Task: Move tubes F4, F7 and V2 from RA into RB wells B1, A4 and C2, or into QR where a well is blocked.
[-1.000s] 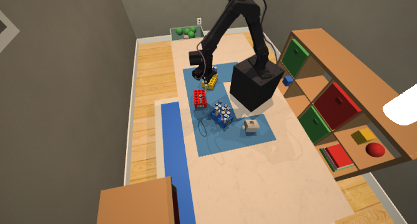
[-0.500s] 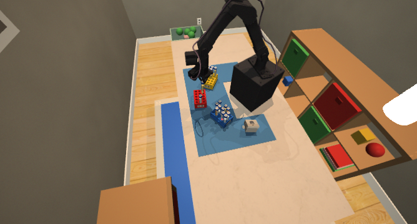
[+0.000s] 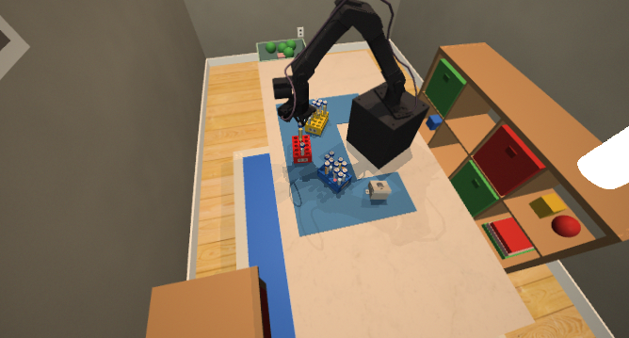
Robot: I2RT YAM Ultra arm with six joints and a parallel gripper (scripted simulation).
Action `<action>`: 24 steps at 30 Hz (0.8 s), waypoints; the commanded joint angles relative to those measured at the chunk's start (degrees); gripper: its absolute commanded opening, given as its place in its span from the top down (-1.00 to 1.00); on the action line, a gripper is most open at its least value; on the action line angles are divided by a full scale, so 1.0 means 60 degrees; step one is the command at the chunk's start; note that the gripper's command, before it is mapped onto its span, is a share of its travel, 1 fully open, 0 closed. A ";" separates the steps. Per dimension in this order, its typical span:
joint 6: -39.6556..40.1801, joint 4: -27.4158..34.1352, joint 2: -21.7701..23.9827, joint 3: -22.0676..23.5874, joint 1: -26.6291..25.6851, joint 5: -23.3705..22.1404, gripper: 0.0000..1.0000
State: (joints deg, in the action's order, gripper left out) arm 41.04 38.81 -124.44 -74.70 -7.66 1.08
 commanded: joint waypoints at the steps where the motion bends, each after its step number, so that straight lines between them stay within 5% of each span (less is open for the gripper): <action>1: 0.0080 0.0317 -0.0230 -0.0439 -0.0130 -0.0016 1.00; 24: 0.0068 0.0325 -0.0148 -0.0251 -0.0080 -0.0020 1.00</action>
State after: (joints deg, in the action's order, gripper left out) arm 41.06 39.38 -125.05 -75.75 -7.79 1.08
